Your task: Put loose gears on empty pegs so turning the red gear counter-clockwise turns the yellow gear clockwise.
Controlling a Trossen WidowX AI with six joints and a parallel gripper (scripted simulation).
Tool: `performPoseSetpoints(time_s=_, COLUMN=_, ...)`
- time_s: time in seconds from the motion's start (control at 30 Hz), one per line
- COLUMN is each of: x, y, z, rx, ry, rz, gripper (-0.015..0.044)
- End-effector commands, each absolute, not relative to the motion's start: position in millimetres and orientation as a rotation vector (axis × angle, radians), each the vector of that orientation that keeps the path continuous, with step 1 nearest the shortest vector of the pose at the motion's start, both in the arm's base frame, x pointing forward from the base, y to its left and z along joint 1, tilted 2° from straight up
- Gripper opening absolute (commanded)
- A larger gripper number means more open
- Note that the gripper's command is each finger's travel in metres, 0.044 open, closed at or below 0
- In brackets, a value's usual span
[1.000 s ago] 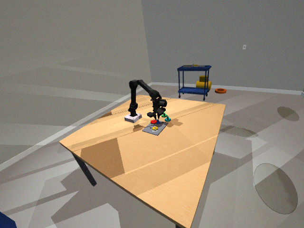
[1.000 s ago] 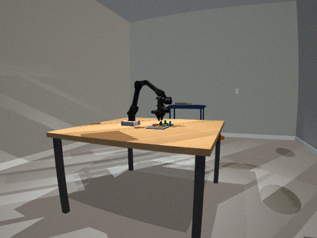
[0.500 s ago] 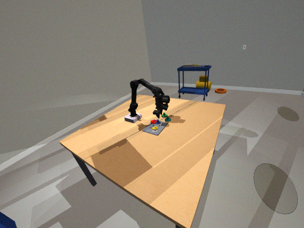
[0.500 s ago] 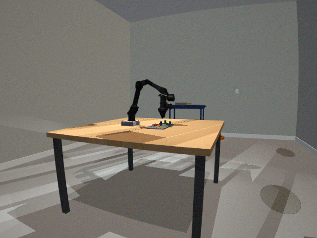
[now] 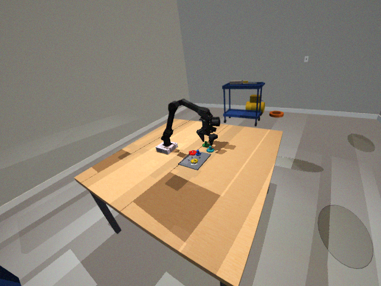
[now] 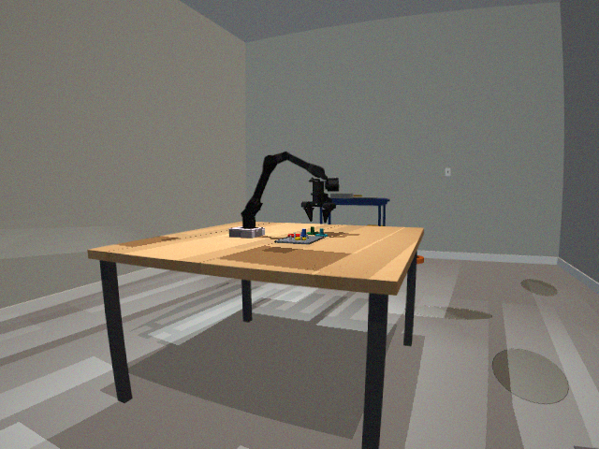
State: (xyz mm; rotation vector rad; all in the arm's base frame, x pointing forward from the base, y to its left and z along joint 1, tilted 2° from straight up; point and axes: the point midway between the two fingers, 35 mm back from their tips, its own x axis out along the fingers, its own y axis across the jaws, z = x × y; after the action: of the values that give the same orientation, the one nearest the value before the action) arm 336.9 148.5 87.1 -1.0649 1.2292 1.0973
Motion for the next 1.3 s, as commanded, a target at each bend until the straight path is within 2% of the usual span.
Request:
performPoseSetpoints(time_s=0.0, x=343, y=170, z=92, rx=-1.295, ry=1.073, rz=1.299, gripper=0.0440)
performPoseSetpoints(time_s=1.27, x=346, y=173, z=42, rx=-1.295, ry=1.073, rz=1.299, gripper=0.0440)
